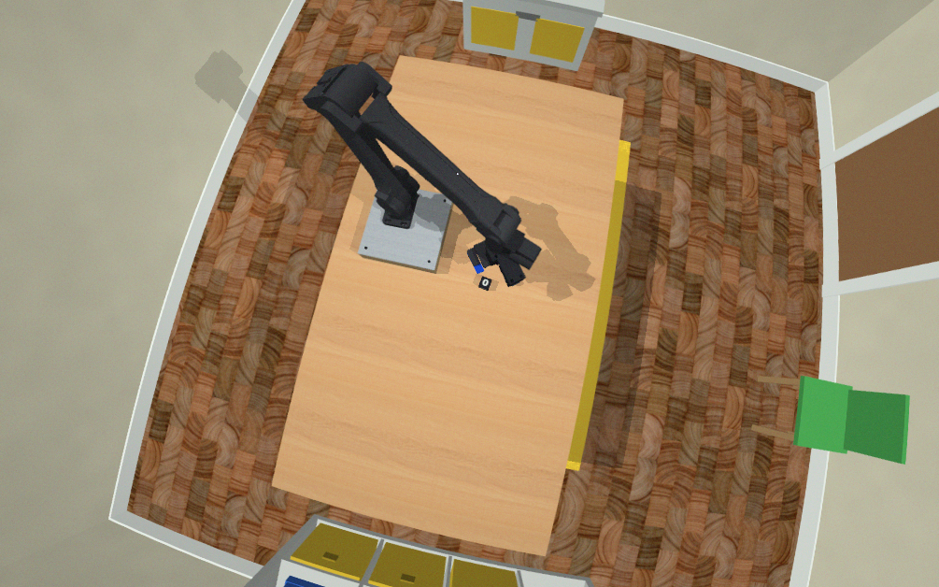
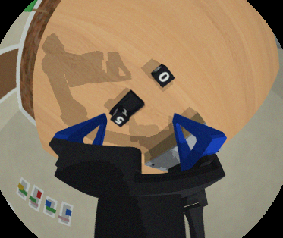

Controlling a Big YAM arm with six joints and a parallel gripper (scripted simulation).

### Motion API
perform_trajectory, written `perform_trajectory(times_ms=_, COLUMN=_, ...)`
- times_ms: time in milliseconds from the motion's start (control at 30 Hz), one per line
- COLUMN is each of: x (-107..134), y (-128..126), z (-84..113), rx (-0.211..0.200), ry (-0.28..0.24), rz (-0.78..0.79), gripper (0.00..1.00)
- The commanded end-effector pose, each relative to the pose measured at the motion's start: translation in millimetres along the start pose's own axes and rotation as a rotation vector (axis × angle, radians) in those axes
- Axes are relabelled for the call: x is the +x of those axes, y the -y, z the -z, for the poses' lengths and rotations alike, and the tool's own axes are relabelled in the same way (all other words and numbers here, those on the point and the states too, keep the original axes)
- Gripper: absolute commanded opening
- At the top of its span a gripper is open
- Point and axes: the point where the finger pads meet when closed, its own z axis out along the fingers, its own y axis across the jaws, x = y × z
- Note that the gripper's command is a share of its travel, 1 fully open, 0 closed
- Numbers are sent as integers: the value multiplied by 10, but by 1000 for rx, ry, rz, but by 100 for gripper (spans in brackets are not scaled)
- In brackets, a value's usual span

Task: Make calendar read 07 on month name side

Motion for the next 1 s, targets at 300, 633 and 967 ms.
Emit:
perform_trajectory(times_ms=300, x=-480, y=92, z=125, rx=-35, ry=52, rz=-439, gripper=100)
perform_trajectory(times_ms=633, x=-636, y=322, z=83, rx=-38, ry=47, rz=-743, gripper=100)
perform_trajectory(times_ms=967, x=-650, y=342, z=70, rx=-36, ry=43, rz=-818, gripper=47)
